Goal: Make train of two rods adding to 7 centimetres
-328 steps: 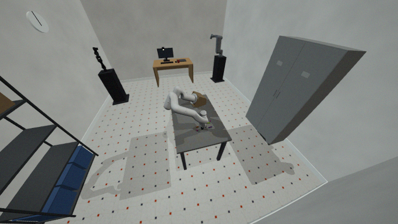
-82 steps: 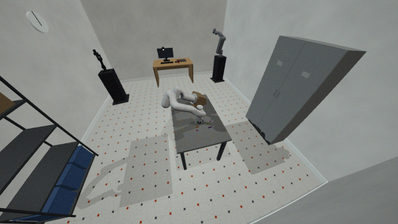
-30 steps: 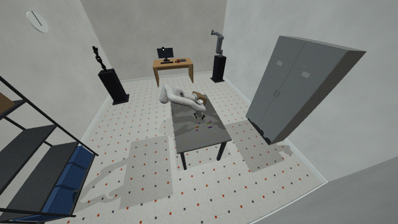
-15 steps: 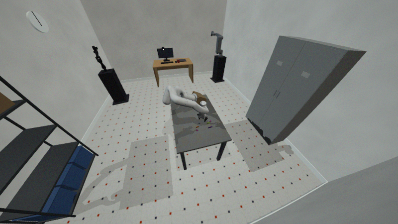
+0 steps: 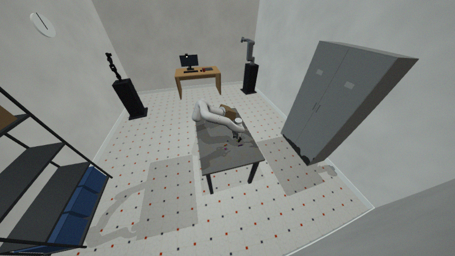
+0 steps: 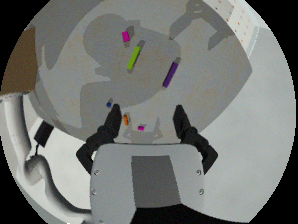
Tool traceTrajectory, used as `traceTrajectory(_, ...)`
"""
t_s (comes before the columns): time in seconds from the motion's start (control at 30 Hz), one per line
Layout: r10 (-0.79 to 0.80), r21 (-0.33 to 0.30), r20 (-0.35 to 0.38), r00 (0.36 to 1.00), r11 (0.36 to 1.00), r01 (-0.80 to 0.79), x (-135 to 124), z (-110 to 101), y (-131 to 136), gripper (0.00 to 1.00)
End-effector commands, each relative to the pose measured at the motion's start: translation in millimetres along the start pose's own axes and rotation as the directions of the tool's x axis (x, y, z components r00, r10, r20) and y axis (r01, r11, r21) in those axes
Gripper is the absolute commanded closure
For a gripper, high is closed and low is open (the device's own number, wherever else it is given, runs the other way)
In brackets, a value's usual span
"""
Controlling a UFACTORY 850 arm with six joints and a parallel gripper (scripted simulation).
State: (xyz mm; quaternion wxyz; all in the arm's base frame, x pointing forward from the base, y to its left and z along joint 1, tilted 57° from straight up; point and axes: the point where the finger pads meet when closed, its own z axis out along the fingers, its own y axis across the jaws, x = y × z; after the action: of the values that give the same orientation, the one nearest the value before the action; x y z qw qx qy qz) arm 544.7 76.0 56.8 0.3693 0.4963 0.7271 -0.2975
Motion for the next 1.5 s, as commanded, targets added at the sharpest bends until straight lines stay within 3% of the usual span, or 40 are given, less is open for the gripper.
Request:
traceTrajectory(0.0,0.167,-0.001,0.008,0.986,0.986,-0.167,16.5,5.8,27.3,0.0)
traceTrajectory(0.3,0.289,-0.002,0.007,0.957,0.957,-0.289,29.4,10.7,45.2,0.0)
traceTrajectory(0.33,0.289,-0.002,0.007,0.957,0.957,-0.289,29.4,10.7,45.2,0.76)
traceTrajectory(1.47,0.289,-0.002,0.007,0.957,0.957,-0.289,29.4,10.7,45.2,0.76)
